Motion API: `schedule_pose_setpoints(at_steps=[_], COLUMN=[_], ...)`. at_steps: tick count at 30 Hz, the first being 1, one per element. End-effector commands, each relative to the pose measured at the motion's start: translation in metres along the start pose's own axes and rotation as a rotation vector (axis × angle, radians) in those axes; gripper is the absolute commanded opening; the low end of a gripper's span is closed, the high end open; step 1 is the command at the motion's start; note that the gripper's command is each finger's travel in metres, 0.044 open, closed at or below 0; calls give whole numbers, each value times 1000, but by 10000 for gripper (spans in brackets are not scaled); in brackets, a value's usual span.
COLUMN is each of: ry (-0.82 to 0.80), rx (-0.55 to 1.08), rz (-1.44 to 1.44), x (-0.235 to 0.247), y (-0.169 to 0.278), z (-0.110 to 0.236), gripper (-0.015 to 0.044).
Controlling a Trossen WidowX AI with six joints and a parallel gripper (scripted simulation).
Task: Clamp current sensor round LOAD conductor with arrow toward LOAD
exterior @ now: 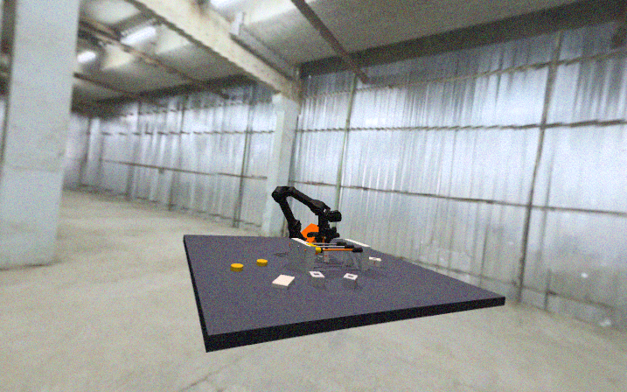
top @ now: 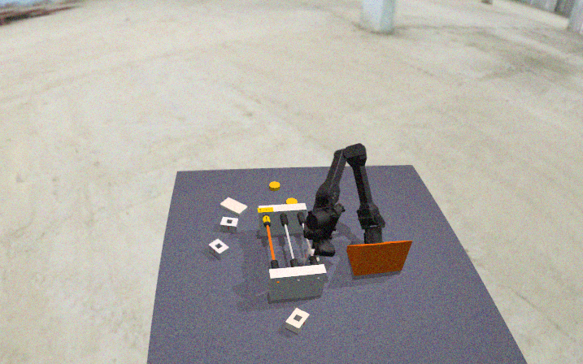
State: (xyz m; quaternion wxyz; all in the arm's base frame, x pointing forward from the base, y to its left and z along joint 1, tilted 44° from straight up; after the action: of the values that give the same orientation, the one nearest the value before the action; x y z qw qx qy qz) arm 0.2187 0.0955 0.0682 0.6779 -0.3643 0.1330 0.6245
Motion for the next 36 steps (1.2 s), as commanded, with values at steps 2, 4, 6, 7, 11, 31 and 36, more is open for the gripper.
schedule_pose_setpoints(at_steps=[2, 4, 6, 7, 11, 31, 36], ry=[-4, -4, -3, -2, -1, 5, 2], rx=[-3, -2, -2, -2, -2, -2, -1], rz=[4, 5, 5, 5, 5, 10, 10], x=[-3, -6, -9, -11, -14, -14, -13], y=[20, 32, 43, 49, 57, 56, 55], z=[8, 11, 14, 15, 16, 14, 23], gripper=[0, 0, 0, 0, 0, 280, 280])
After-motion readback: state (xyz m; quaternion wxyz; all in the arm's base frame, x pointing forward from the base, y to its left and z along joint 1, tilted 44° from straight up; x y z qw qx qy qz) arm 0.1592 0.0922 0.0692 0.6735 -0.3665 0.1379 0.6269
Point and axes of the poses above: the point midway between the two fingers, 35 mm back from their tips, its own z axis back along the fingers, its own x axis across the jaws, y = z × x, the point moved 8 cm from there along z, back along the fingers, and after that the axes turned 13 degrees about -z, right-handed, at the moved point
